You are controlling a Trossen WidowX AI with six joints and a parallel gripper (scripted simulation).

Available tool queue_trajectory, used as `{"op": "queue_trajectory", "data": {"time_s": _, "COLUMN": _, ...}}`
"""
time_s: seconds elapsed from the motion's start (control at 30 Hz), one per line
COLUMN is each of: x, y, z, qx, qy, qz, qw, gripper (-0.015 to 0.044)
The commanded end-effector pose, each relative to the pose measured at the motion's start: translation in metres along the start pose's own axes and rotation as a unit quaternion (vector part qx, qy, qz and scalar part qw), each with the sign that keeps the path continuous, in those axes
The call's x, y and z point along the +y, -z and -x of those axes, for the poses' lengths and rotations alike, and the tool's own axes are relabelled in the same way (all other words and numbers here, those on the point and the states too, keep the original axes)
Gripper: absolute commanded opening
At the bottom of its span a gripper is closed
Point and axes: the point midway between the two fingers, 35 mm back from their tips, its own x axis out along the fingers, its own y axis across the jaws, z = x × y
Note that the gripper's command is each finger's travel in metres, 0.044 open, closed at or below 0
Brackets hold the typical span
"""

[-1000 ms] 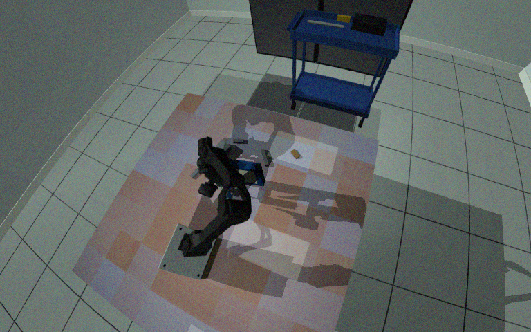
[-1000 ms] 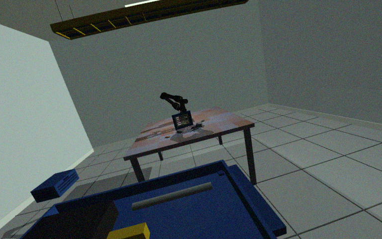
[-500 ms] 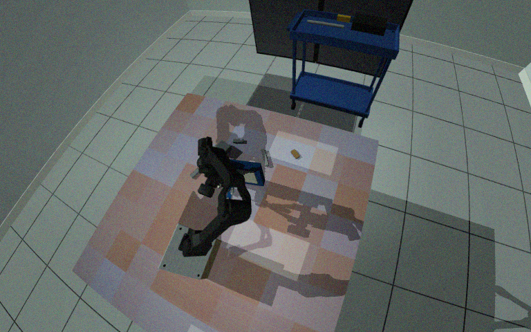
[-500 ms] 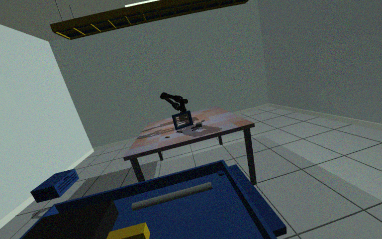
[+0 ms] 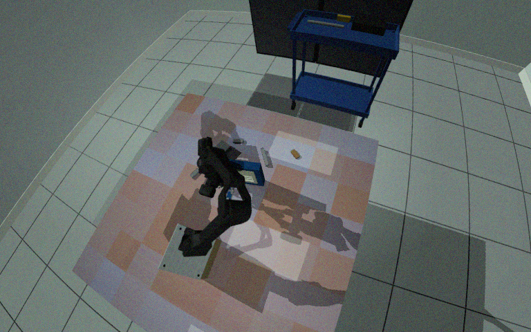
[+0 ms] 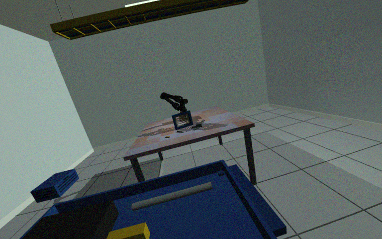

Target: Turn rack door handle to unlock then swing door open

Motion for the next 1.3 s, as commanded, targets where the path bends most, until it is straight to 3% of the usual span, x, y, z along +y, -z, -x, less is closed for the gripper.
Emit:
{"op": "queue_trajectory", "data": {"time_s": 0.0, "x": -0.006, "y": -0.003, "z": 0.000, "qx": -0.003, "qy": 0.001, "qz": 0.044, "qw": 0.999, "gripper": 0.0009}}
{"op": "queue_trajectory", "data": {"time_s": 1.27, "x": -0.061, "y": -0.053, "z": 0.000, "qx": -0.002, "qy": 0.004, "qz": 0.389, "qw": 0.921, "gripper": 0.0009}}
